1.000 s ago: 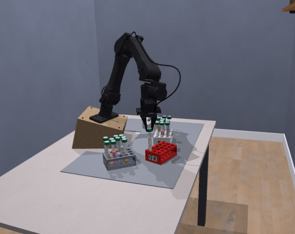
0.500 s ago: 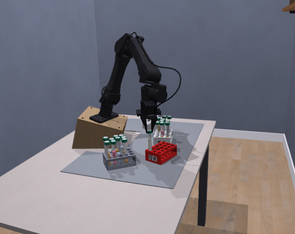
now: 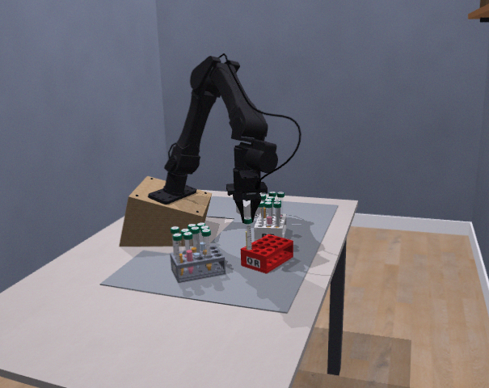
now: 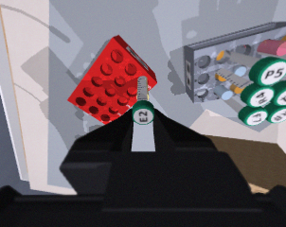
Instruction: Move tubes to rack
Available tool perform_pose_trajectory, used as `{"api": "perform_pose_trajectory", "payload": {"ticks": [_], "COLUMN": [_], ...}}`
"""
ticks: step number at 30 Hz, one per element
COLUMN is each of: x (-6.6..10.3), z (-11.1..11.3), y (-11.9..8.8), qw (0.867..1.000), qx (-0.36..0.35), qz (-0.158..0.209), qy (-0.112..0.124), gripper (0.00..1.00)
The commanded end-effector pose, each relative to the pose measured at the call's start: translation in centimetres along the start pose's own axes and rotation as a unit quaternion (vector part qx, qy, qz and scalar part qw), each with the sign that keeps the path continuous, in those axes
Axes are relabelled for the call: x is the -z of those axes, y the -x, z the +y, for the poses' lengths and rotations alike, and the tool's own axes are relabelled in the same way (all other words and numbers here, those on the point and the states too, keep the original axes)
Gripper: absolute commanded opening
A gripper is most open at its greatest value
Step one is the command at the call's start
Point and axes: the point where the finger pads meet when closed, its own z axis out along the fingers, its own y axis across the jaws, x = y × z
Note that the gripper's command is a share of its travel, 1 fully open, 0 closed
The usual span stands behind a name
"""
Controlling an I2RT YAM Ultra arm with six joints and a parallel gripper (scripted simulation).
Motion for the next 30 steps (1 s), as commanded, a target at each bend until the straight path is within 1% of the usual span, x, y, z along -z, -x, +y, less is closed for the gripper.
{"api": "perform_pose_trajectory", "payload": {"ticks": [1, 4, 5, 8, 21, 22, 23, 30], "x": [-1.1, -1.1, -0.6, -1.4, -1.9, -1.2, -1.2, -1.8], "z": [-0.2, -0.2, 0.2, -0.1, -0.1, 0.4, 0.5, 0.0], "y": [-0.4, -0.4, 0.1, -0.5, -0.5, 0.2, 0.2, -0.2], "qw": [1.000, 1.000, 1.000, 1.000, 1.000, 1.000, 1.000, 1.000], "qx": [-0.002, -0.003, 0.001, -0.001, -0.003, 0.002, 0.002, -0.002], "qz": [0.008, 0.008, -0.003, 0.008, 0.009, -0.003, -0.003, 0.005], "qy": [-0.003, -0.003, 0.003, -0.003, -0.001, 0.006, 0.006, 0.000], "gripper": [0.00, 0.00, 0.00, 0.00, 0.00, 0.00, 0.00, 0.00]}}
